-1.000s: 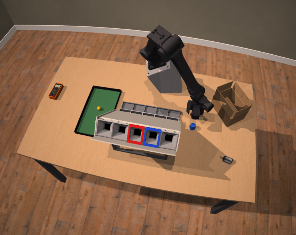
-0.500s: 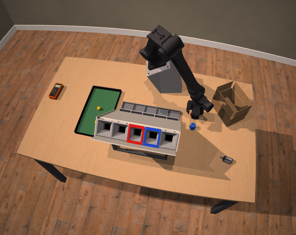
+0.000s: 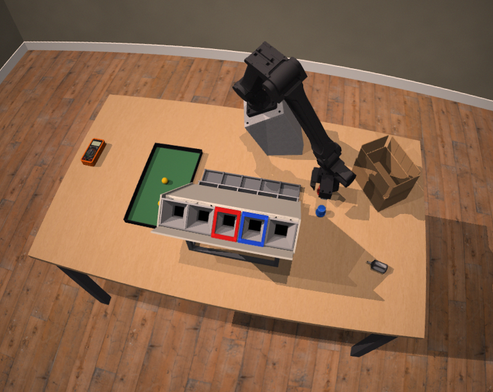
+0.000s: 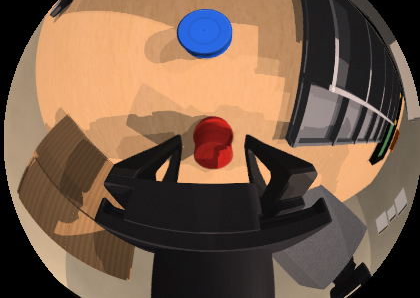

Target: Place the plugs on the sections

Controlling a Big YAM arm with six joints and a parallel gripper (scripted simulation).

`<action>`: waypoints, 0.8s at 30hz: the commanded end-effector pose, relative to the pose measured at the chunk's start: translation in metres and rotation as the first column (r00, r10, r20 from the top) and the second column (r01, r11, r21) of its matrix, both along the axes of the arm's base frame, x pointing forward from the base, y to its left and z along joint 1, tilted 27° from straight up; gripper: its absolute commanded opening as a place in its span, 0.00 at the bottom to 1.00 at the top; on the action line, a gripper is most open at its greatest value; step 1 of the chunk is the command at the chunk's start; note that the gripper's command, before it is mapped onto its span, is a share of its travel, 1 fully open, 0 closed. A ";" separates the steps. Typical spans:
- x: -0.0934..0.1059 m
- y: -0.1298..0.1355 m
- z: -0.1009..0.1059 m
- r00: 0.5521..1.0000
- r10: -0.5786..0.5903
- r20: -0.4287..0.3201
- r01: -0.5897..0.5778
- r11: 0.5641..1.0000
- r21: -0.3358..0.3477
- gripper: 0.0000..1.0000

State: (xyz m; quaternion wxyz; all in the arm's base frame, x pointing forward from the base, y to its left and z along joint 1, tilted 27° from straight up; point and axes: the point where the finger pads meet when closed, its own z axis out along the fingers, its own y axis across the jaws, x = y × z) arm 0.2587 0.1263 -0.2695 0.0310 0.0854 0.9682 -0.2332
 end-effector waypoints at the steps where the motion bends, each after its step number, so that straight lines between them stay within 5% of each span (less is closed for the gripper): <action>1: 0.001 -0.001 -0.001 1.000 0.010 0.003 -0.010 1.000 0.003 0.63; 4: 0.001 -0.001 -0.001 1.000 0.010 0.003 -0.010 1.000 0.003 0.63; 5: 0.001 -0.001 -0.001 1.000 0.010 0.003 -0.010 1.000 0.003 0.00; 24: 0.001 -0.001 -0.001 1.000 0.009 0.003 -0.009 1.000 0.003 0.00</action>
